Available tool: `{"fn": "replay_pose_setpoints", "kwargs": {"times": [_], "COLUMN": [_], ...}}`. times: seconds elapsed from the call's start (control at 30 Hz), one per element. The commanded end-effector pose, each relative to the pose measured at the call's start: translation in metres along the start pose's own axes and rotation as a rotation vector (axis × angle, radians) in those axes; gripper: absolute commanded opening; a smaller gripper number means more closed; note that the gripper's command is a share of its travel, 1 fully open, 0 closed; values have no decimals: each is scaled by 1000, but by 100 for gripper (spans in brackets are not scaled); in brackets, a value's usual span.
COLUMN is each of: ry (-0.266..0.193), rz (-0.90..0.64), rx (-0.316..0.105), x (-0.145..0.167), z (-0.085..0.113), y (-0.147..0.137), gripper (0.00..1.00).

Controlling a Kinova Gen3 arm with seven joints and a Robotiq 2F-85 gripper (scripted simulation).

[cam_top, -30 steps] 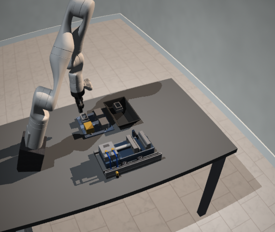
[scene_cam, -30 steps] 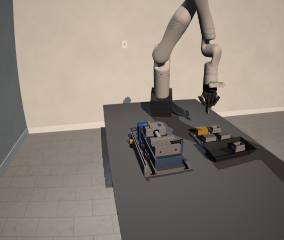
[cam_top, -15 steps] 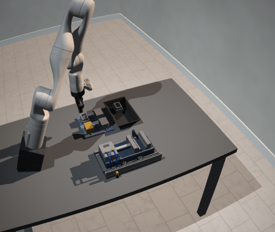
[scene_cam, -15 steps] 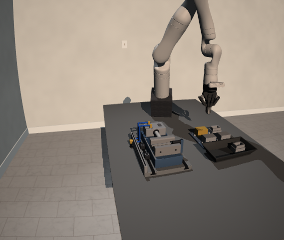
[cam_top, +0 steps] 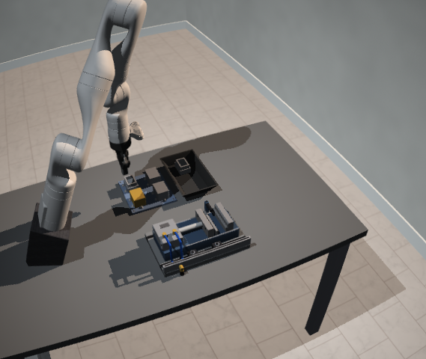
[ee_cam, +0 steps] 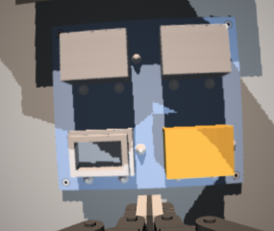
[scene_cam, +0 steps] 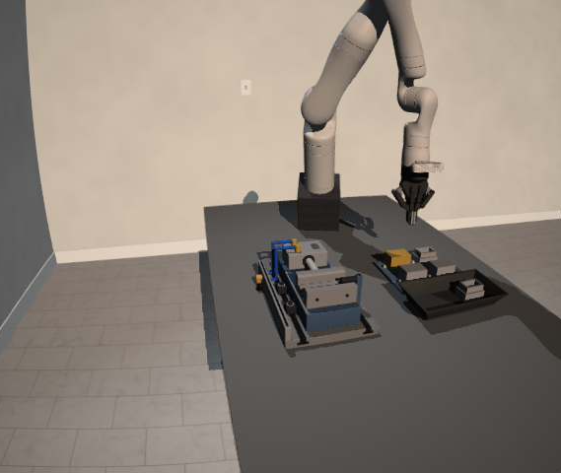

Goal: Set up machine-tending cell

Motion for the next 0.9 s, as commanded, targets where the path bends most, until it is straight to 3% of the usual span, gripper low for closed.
{"fn": "replay_pose_setpoints", "kwargs": {"times": [0.0,0.4,0.87], "ry": [0,0,1], "rz": [0,0,0], "rx": [-1,-1,-1], "x": [0,0,0], "z": [0,5,31], "y": [0,0,0], "gripper": [0,0,0]}}
Point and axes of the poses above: the point where the finger pads meet when closed, its own z axis back along the fingers, its own y axis across the jaws, x = y × z, the point moved 2 cm from there along z, back along the fingers, and after that the axes turned 4 degrees about -z, right-handed, at the moved point
